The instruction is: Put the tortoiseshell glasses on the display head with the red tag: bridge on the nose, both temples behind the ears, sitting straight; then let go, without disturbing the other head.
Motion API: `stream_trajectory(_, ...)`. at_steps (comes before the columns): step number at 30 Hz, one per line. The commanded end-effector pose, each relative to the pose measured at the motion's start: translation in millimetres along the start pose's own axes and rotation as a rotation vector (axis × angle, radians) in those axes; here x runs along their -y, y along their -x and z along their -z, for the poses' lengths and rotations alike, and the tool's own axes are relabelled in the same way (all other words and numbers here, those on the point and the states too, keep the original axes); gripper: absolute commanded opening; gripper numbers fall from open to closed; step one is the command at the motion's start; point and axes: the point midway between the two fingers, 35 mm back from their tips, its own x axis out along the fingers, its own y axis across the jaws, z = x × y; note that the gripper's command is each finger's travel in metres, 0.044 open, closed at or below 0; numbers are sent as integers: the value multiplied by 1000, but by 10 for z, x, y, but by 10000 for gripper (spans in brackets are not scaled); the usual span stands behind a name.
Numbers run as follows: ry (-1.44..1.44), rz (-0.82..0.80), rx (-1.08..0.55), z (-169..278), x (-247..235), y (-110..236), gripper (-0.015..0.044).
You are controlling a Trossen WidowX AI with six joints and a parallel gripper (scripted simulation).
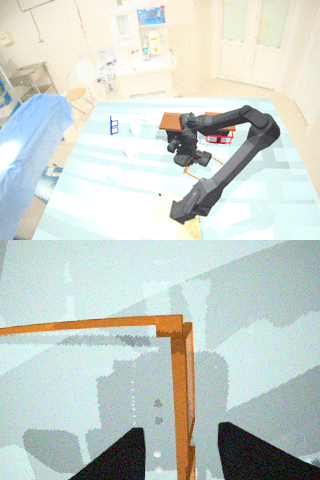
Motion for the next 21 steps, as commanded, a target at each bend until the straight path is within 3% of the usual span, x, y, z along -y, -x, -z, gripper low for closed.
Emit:
stream_trajectory(1, 7, -4, 2, -15, -3, -73, 140)
stream_trajectory(16, 8, -8, 0, -24, -26, -289, 140)
stream_trajectory(18, 0, -1, 1, -11, -18, -254, 87)
stream_trajectory(21, 0, -1, 1, -11, -18, -254, 68)
